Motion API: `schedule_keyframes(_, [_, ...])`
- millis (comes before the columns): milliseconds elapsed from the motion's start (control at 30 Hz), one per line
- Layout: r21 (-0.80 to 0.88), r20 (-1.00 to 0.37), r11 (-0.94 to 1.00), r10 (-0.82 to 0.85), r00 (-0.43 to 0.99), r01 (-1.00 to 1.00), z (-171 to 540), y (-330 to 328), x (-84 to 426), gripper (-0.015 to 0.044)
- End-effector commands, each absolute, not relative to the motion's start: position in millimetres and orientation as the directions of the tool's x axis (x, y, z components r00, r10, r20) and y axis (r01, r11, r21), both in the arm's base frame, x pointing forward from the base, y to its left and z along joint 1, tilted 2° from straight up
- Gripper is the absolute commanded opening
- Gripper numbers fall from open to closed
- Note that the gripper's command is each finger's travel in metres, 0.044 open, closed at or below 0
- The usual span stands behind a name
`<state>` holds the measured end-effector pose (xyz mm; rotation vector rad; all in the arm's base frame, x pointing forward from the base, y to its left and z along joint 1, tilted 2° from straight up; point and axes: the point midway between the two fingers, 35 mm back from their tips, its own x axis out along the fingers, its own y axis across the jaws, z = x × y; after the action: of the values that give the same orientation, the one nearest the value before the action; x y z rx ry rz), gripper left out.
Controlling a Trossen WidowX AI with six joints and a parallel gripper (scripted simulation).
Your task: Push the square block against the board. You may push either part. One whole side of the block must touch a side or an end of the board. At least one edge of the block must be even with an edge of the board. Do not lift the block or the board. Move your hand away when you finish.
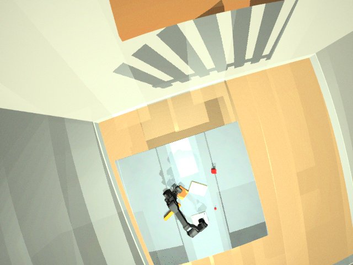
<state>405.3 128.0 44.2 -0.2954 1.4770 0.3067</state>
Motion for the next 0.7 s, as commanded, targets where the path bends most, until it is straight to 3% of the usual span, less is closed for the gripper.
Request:
schedule_keyframes(0, [-0.010,-0.998,0.924,0.014,0.060,-0.382,42,124,400,0.0000])
schedule_keyframes(667, [-0.011,-0.998,0.924,0.013,0.059,-0.382,40,115,385,0.0000])
